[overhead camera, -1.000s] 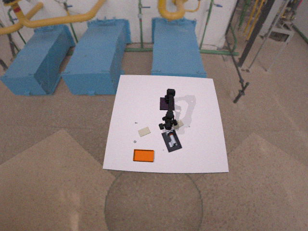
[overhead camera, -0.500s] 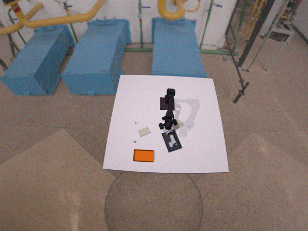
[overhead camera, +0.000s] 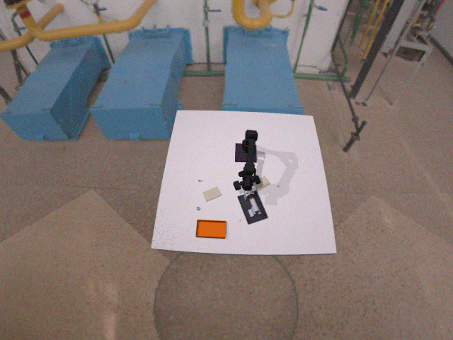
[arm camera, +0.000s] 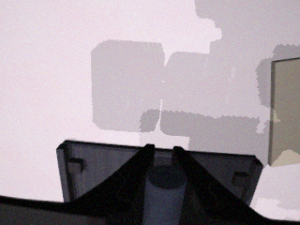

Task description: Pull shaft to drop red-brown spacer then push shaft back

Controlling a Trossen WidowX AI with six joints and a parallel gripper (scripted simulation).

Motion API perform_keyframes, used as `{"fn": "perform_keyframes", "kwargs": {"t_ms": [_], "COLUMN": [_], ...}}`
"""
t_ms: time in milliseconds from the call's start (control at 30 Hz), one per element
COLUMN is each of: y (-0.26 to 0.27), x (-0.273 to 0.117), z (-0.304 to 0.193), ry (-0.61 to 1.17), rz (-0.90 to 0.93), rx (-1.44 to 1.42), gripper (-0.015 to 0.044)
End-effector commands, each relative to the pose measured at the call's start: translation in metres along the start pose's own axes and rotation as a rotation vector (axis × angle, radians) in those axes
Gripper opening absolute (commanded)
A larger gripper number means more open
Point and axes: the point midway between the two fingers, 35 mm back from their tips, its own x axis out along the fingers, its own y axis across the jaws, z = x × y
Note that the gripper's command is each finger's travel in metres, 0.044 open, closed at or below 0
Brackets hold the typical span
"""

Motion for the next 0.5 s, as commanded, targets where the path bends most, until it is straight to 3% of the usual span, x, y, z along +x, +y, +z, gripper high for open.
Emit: {"fn": "perform_keyframes", "kwargs": {"t_ms": [0,467], "y": [0.0000,0.0000], "x": [-0.0002,-0.0001], "z": [0.0010,0.0026], "ry": [-0.002,-0.002], "rz": [0.001,0.001], "rx": [-0.004,-0.004], "gripper": [0.0000,0.0000]}}
